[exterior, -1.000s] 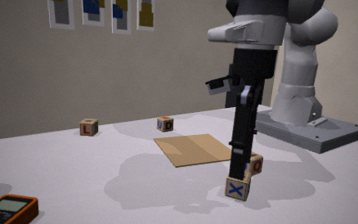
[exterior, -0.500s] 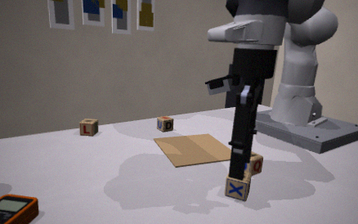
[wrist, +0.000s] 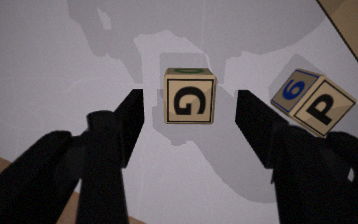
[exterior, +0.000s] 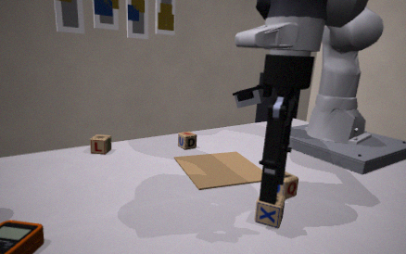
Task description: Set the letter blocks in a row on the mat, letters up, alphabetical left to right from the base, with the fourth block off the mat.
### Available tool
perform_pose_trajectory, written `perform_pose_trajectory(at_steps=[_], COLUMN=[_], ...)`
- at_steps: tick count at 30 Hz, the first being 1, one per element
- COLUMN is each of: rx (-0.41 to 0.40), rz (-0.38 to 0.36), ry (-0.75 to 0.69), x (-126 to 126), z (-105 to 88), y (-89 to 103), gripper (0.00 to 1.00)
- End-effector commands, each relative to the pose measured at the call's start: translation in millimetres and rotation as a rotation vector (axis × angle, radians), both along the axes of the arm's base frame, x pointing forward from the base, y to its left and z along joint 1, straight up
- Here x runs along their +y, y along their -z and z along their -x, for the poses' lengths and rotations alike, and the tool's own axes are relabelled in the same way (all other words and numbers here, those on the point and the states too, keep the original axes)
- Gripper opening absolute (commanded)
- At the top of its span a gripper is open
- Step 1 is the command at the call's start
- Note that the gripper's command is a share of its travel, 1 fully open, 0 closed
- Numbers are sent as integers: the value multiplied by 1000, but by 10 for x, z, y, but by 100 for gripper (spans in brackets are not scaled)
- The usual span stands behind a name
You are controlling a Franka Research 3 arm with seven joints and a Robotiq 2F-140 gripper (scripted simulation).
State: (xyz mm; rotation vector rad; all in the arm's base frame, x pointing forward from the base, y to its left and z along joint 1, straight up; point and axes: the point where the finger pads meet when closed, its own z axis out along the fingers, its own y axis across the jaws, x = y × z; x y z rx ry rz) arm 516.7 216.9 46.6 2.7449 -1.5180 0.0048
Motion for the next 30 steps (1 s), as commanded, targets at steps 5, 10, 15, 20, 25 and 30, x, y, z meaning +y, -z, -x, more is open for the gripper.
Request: perform_pose_trajectory(at_steps=[5,10,15,20,25,30], rx=[-1,-1,-1,-1,-1,-1], rz=[-2,-2,-2,-2,-2,-2], ry=[4,4,4,4,4,4], x=[9,9,9,9,8,8], z=[-8,-8,-8,-8,-8,-8], y=[-3,-3,-3,28,136,294], gripper=[55,55,55,55,55,55])
